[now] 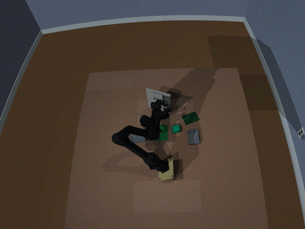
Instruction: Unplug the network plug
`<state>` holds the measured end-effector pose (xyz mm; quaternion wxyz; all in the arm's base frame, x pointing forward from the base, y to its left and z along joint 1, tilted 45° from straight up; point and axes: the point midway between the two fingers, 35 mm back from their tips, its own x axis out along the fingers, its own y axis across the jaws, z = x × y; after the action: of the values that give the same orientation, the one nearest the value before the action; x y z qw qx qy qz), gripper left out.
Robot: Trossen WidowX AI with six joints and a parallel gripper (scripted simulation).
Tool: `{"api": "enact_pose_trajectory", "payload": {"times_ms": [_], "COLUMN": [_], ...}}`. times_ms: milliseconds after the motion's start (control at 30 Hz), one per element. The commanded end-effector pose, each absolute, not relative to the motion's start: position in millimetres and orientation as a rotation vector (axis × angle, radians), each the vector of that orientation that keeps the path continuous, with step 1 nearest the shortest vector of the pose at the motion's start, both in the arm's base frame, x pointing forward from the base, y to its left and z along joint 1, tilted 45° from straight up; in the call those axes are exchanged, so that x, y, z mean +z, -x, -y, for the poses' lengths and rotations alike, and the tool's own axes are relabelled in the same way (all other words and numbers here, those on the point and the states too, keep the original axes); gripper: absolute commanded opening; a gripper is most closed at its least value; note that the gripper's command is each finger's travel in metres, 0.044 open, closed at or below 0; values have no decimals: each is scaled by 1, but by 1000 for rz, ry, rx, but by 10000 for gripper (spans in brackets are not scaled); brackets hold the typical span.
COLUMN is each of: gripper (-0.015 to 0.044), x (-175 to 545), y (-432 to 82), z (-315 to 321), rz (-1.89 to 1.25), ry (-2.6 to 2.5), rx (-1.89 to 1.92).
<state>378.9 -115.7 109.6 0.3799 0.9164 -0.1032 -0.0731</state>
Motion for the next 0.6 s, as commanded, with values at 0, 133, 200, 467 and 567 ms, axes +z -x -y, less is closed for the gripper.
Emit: {"api": "enact_pose_trajectory", "payload": {"times_ms": [0, 133, 200, 467, 567], "gripper": [0, 0, 0, 0, 0], "x": [110, 111, 111, 112, 112], "y": [-375, -373, -372, -367, -366], "z": [114, 112, 112, 110, 109], "rz": [259, 259, 259, 259, 259], "ry": [-2339, -2339, -2339, -2339, -2339], "rx": [-186, -186, -186, -187, -187]}}
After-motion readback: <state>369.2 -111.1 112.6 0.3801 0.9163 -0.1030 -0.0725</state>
